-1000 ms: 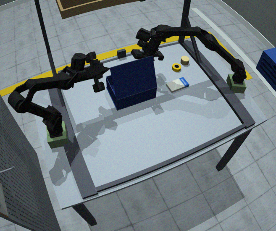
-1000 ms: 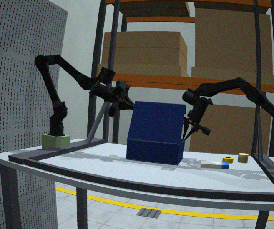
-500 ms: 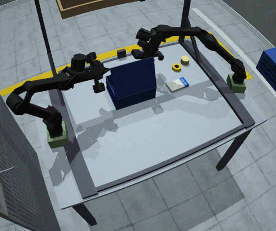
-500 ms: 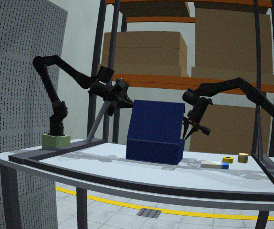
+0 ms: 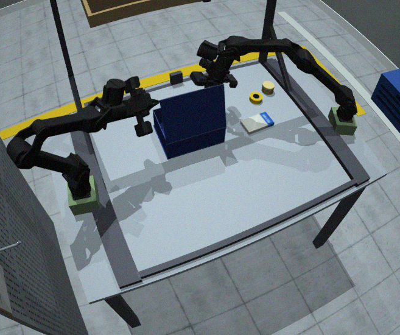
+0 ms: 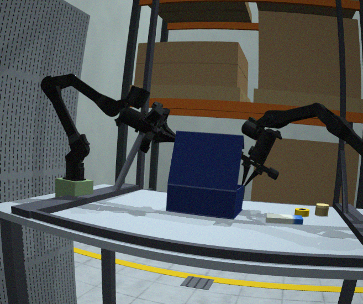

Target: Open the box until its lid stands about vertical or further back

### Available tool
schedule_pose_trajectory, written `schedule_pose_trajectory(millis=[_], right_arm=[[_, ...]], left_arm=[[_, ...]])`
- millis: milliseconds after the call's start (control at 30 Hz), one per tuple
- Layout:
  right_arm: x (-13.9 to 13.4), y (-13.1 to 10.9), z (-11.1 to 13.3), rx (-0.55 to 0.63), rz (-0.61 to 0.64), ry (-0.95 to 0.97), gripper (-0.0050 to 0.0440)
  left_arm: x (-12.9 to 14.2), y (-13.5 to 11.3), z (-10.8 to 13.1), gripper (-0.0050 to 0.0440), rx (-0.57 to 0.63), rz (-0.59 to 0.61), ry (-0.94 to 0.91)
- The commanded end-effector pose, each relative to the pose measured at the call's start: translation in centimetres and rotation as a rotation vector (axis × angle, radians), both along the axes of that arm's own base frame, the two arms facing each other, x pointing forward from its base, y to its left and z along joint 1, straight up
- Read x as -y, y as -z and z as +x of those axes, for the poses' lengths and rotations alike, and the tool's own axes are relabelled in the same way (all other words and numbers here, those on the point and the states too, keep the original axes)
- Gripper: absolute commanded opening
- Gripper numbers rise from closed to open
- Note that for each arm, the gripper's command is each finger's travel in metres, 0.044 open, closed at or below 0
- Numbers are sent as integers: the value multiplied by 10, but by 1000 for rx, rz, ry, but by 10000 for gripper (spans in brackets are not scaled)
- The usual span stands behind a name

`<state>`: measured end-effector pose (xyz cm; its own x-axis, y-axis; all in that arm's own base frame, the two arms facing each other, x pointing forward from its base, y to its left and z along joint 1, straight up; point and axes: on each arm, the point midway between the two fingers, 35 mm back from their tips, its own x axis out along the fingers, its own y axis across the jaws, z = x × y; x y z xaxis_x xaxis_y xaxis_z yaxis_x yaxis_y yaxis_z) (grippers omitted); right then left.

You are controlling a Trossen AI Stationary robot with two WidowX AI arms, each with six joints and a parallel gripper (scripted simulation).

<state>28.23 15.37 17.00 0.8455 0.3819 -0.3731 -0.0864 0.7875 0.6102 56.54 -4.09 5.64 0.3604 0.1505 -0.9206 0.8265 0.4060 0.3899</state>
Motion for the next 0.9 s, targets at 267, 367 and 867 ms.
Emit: schedule_pose_trajectory(millis=[267,367,867], right_arm=[[6,-20,1,39,21,-6,6],[8,-21,1,39,20,-6,6],[18,-13,-3,-1,138,-1,6]], left_arm=[[0,-11,1,26,19,-4,2],[0,-11,1,26,19,-4,2],[0,-11,1,26,19,-4,2]])
